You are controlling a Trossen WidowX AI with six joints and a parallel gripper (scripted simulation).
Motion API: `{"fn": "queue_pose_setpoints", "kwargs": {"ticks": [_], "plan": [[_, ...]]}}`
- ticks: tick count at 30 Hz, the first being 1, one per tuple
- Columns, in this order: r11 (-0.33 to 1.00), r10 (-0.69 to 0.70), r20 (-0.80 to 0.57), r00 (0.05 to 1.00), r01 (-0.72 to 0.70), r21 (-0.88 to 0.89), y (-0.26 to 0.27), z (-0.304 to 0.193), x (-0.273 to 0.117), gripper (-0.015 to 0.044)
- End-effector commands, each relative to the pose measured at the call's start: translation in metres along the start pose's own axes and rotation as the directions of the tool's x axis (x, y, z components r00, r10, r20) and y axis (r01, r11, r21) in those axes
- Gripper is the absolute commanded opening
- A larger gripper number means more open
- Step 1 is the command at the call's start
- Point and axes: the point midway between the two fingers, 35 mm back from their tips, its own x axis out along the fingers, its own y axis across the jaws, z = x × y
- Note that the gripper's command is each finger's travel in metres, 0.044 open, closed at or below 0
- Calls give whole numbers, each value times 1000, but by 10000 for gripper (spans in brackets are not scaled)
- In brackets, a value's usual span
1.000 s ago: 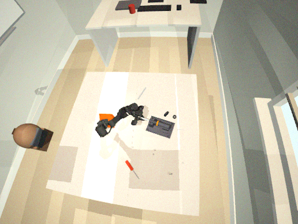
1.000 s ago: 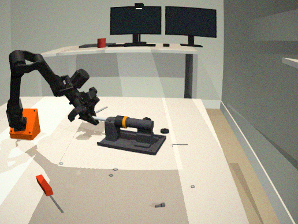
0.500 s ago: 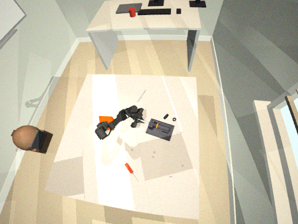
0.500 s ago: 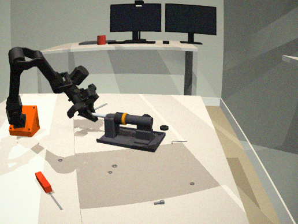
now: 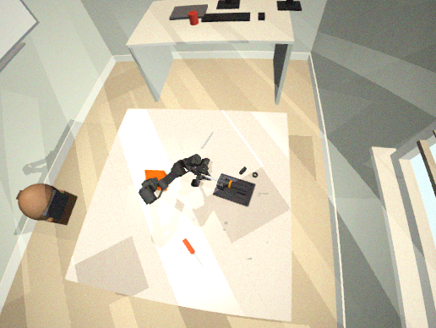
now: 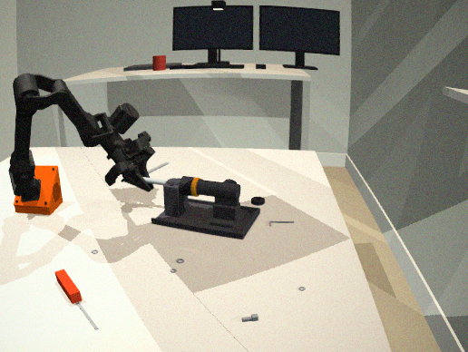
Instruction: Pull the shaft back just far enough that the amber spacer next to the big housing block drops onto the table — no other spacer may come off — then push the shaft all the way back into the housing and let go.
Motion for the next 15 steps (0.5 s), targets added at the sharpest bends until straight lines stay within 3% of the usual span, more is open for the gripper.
{"fn": "queue_pose_setpoints", "kwargs": {"ticks": [1, 15], "plan": [[1000, -4, 0, 1000, 4, 3, -1, -1, 0, 0], [1000, -4, 0, 1000, 4, 3, -1, -2, -1, 0]]}}
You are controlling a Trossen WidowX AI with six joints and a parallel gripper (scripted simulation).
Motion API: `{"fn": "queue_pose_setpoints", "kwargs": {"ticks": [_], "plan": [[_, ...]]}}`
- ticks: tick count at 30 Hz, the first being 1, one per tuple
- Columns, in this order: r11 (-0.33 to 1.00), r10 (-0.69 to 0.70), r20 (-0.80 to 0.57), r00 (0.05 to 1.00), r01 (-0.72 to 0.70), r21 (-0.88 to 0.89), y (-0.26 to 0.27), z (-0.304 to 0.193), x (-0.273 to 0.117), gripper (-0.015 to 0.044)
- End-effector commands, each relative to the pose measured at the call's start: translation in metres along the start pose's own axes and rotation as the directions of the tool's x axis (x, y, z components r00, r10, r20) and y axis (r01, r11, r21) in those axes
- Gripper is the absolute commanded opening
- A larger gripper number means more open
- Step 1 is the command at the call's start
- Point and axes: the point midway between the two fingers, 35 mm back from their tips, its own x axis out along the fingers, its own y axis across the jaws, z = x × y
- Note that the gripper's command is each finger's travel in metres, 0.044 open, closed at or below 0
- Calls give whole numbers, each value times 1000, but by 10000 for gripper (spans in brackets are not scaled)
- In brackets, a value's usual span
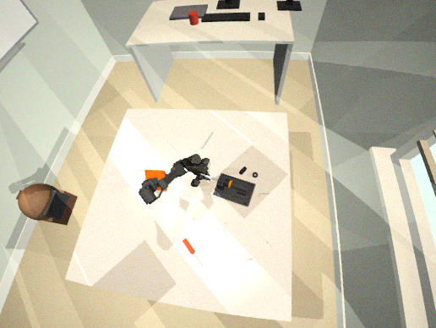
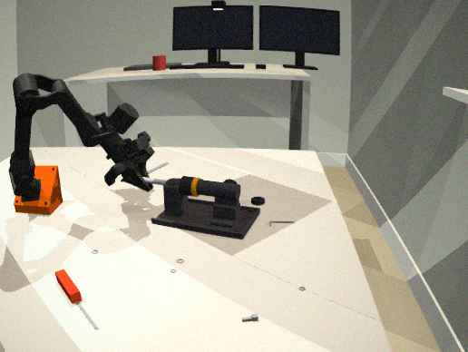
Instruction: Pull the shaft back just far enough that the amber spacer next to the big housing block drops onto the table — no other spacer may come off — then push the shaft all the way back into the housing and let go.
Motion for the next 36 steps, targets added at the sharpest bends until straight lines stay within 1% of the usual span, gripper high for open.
{"fn": "queue_pose_setpoints", "kwargs": {"ticks": [1, 36], "plan": [[1000, -4, 0, 1000, 4, 3, -1, -1, 0, 0], [1000, -4, 0, 1000, 4, 3, -1, -3, -3, 0]]}}
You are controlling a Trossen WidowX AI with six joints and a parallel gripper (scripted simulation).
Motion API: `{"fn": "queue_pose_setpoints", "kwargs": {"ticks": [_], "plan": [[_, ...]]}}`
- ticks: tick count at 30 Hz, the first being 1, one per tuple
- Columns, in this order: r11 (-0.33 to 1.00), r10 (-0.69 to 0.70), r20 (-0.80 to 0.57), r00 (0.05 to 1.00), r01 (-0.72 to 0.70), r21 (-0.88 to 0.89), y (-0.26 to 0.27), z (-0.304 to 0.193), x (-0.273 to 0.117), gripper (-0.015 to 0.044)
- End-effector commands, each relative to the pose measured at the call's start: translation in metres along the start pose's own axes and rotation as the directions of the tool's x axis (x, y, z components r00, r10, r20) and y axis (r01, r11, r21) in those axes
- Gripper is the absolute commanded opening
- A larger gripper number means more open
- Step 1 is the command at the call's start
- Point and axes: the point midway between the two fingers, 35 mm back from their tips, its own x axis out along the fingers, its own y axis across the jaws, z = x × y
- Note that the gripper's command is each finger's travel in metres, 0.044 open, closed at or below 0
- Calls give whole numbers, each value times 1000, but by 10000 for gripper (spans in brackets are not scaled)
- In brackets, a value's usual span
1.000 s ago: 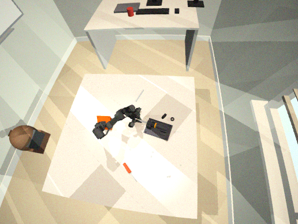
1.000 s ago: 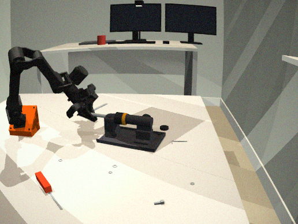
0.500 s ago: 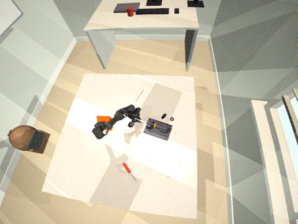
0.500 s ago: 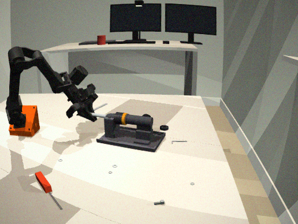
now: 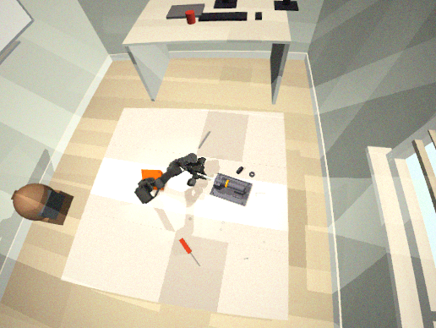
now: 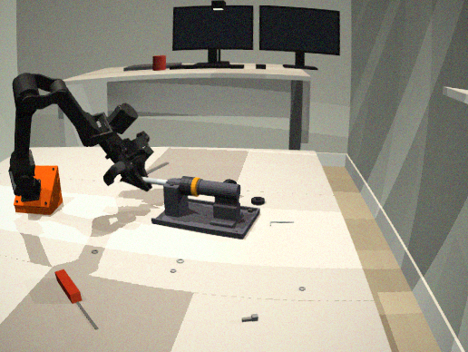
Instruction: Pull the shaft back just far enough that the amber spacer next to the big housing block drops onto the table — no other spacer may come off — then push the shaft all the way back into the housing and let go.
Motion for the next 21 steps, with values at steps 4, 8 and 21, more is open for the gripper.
{"fn": "queue_pose_setpoints", "kwargs": {"ticks": [4, 8, 21], "plan": [[1000, -4, 0, 1000, 4, 3, -1, -1, -1, 0], [1000, -4, 0, 1000, 4, 3, -1, -1, -1, 0], [1000, -4, 0, 1000, 4, 3, -1, -2, -2, 0]]}}
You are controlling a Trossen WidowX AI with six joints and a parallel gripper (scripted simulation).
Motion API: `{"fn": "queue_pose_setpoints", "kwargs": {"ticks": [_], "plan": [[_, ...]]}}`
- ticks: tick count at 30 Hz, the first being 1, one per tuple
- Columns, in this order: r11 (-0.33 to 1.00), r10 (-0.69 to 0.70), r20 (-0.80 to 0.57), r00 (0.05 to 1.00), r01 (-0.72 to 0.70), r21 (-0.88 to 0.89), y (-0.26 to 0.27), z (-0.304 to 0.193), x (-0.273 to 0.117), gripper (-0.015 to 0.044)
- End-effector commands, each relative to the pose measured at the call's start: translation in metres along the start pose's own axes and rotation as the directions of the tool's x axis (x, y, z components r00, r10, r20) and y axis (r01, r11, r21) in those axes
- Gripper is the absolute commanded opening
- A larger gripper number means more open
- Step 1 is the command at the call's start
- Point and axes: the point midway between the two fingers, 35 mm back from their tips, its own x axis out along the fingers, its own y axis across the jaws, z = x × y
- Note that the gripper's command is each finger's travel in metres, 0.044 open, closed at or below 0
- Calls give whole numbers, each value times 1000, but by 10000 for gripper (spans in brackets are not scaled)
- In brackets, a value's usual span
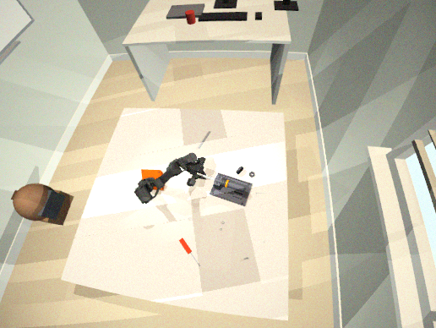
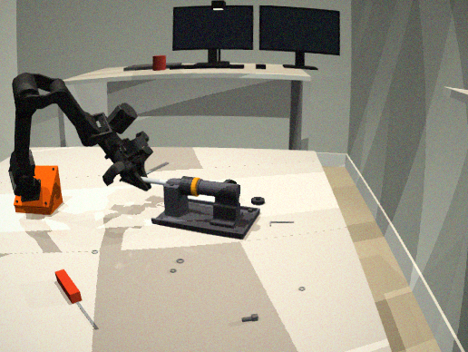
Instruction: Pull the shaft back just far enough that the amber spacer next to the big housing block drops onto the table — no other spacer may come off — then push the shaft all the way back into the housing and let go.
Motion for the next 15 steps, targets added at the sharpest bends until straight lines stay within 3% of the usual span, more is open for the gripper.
{"fn": "queue_pose_setpoints", "kwargs": {"ticks": [1, 15], "plan": [[1000, -4, 0, 1000, 4, 3, -1, -1, 0, 0], [1000, -4, 0, 1000, 4, 3, -1, -1, -1, 0]]}}
